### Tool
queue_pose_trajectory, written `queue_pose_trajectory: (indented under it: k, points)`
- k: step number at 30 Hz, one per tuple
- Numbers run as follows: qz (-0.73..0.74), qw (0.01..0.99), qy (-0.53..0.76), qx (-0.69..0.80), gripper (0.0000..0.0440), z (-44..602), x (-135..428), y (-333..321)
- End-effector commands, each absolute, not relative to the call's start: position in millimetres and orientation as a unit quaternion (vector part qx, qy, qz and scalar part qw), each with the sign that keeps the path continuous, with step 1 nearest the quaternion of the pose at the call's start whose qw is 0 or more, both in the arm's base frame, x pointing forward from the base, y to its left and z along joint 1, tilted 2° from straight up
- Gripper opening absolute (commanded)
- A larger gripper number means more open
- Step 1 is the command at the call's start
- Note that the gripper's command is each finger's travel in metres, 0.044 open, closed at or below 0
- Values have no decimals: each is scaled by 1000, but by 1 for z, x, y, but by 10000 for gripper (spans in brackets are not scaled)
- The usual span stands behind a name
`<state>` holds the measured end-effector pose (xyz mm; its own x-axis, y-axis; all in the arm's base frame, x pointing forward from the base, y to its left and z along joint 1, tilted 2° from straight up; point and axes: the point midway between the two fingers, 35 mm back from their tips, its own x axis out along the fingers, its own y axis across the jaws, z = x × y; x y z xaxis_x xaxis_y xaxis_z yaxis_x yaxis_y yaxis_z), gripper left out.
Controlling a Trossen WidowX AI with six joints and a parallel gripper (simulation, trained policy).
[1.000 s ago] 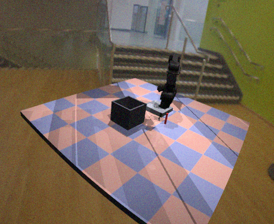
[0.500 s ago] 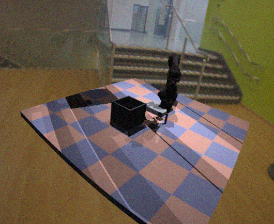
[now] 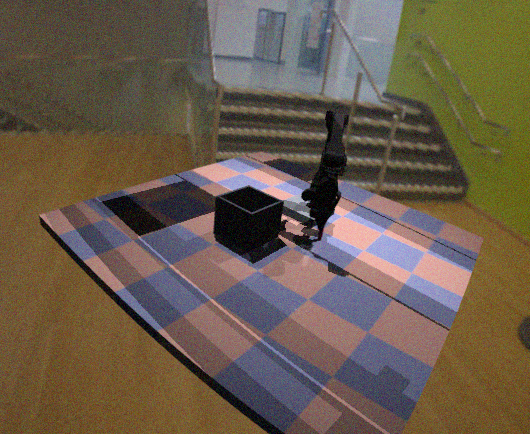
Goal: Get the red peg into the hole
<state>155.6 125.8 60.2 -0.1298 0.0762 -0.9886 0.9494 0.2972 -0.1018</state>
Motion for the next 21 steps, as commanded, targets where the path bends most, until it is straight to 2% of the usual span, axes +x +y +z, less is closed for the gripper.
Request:
queue_pose_trajectory:
  k: [1,3,18,21]
  points:
    - [-434,513,614,414,427,48,154,123]
    - [-434,514,612,415,393,44,155,124]
    - [-407,530,615,418,7,33,173,135]
    - [-397,530,616,428,0,38,177,138]
